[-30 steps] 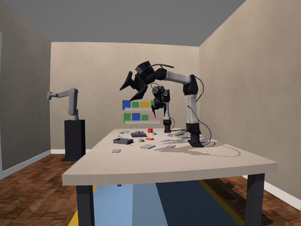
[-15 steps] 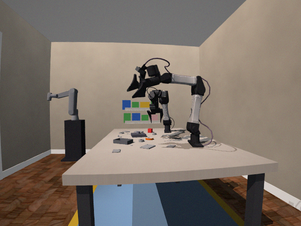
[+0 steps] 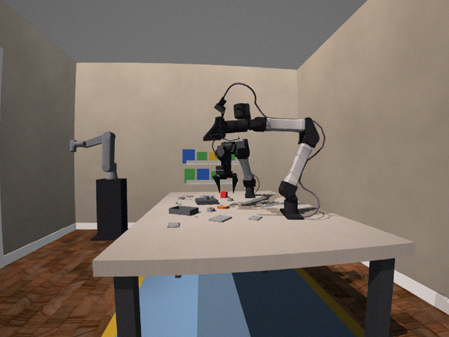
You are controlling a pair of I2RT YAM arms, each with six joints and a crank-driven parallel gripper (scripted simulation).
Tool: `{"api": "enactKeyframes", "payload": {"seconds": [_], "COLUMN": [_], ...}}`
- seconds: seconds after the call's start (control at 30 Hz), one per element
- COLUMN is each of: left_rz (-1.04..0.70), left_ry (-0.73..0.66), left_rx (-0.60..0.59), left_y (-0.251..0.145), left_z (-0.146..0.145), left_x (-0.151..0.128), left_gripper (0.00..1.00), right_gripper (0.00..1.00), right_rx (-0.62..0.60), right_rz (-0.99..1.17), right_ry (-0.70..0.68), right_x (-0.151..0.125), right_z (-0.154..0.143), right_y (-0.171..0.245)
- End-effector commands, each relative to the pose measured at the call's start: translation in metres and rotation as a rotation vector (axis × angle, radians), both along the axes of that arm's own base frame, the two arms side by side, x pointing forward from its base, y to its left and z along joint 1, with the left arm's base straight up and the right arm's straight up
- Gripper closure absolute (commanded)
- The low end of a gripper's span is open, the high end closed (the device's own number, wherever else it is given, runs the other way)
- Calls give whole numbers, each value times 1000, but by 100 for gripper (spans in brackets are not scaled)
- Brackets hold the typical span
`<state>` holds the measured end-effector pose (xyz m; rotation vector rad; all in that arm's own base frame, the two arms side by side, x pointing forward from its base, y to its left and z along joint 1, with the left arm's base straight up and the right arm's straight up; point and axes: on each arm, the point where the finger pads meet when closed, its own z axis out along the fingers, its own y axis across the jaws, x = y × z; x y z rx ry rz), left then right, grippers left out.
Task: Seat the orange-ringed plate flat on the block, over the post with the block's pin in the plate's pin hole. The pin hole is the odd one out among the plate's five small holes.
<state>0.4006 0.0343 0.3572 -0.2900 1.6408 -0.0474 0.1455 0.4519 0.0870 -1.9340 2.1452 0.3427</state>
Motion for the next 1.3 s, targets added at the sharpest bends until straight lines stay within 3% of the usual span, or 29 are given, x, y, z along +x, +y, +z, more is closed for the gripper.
{"api": "enactKeyframes", "payload": {"seconds": [0.0,0.13,0.23,0.4,0.43,0.73,0.77,0.83,0.87,0.9,1.27], "left_rz": [-137,-168,-195,-179,-176,-168,-168,-168,-168,-168,-168], "left_ry": [-104,-121,-131,-64,-86,-83,-83,-83,-83,-83,-83], "left_rx": [205,247,271,208,209,210,211,211,211,211,211], "left_y": [-24,-33,-42,-41,-41,-38,-38,-38,-38,-38,-38], "left_z": [13,12,10,-10,0,-1,-1,-1,-1,-1,-1], "left_x": [-10,-16,-22,-22,-24,-24,-24,-24,-24,-24,-24], "left_gripper": [0,0,0,0,0,0,0,0,0,0,0], "right_gripper": [14,14,14,14,14,14,14,14,14,14,14], "right_rx": [13,16,-1,-53,-62,-34,4,-54,5,-50,-47], "right_rz": [-17,4,-30,-33,-30,-23,-9,-26,-16,-16,-18], "right_ry": [-40,-37,-41,-8,-5,-15,-41,-20,-30,-10,-18], "right_x": [20,11,28,22,19,17,12,19,15,10,10], "right_z": [-9,-12,-22,-34,-37,-29,-12,-40,-12,-45,-59], "right_y": [13,19,15,3,2,7,10,5,11,8,14]}}
